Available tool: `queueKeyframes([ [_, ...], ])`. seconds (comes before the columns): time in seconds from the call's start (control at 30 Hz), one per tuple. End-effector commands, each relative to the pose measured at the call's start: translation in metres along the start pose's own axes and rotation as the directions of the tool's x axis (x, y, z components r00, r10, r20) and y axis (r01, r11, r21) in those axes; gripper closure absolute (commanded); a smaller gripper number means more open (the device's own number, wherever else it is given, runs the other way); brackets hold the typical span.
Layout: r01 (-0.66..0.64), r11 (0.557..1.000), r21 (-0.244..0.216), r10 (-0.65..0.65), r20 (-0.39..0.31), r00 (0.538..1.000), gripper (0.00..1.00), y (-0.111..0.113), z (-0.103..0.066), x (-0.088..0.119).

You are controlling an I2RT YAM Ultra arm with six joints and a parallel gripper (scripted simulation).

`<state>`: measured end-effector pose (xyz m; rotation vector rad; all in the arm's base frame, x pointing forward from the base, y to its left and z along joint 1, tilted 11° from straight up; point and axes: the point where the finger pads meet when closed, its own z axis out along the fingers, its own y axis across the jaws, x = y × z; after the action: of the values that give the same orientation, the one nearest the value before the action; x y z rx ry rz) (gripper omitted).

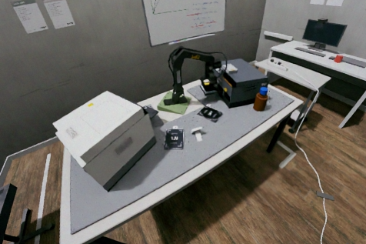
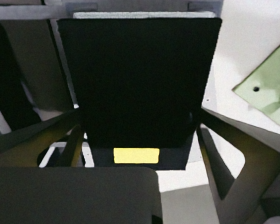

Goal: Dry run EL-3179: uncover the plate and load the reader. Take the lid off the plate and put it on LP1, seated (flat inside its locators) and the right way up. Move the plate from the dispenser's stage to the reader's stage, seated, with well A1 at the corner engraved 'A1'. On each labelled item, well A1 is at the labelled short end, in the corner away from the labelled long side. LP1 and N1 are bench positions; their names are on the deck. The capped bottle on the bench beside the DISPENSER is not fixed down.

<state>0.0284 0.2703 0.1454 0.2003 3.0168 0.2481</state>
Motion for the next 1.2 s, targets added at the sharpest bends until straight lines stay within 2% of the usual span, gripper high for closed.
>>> queueKeyframes([
  [0.0,-0.006,1.0,-0.005,0.006,0.013,1.0,0.15,0.003,-0.01,-0.001],
  [0.03,-0.006,1.0,-0.005,0.006,0.013,1.0,0.15,0.003,-0.01,-0.001],
  [0.07,-0.01,0.999,-0.032,0.011,0.01,1.0,0.15,0.003,-0.017,-0.002],
  [0.27,-0.009,0.999,-0.046,0.01,0.011,1.0,0.15,0.005,-0.02,-0.003],
  [0.4,-0.011,0.996,-0.084,0.012,0.009,1.0,0.15,0.013,-0.021,-0.004],
  [0.67,-0.002,0.998,-0.057,0.002,0.012,1.0,0.15,0.006,-0.023,-0.004],
  [0.8,0.008,1.0,-0.017,-0.007,0.015,1.0,0.15,0.006,-0.015,-0.002],
  [0.9,0.009,1.0,-0.008,-0.009,0.015,1.0,0.15,0.006,-0.016,0.0],
  [0.97,0.002,1.0,-0.028,-0.002,0.012,1.0,0.15,0.004,-0.023,-0.001],
  [1.17,-0.011,0.999,-0.033,0.011,0.012,1.0,0.15,0.002,-0.027,-0.003],
])
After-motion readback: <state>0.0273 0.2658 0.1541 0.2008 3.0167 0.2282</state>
